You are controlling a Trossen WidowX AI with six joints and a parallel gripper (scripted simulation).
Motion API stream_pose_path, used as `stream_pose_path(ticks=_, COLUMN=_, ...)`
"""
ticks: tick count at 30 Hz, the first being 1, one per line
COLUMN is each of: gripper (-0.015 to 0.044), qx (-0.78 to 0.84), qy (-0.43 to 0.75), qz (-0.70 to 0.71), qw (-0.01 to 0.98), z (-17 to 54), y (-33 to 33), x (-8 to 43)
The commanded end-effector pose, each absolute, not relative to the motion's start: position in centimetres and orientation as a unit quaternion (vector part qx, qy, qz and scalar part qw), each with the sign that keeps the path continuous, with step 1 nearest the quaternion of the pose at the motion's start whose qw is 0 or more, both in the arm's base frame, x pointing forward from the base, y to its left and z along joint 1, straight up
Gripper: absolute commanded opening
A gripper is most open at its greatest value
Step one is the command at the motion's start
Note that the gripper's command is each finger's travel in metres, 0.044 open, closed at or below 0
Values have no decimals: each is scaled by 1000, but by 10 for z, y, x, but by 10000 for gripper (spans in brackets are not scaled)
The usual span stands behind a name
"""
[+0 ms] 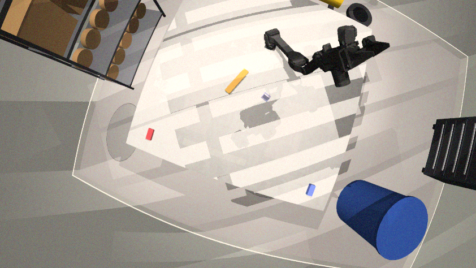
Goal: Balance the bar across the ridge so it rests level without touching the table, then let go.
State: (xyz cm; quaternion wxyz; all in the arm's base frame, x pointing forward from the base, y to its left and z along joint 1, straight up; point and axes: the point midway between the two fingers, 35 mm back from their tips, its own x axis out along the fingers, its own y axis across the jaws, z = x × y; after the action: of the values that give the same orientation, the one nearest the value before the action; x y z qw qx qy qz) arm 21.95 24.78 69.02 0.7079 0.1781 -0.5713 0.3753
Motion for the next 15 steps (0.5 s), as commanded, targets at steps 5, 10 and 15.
stream_pose_path(ticks=5, gripper=315, qx=228, qy=-572, qz=393, qw=683, z=703, y=228, x=195)
stream_pose_path(ticks=10, gripper=315, qx=301, qy=-584, qz=432, qw=619, z=718, y=204, x=147)
stream_pose_path(ticks=15, gripper=315, qx=368, qy=-590, qz=469, qw=545, z=729, y=174, x=102)
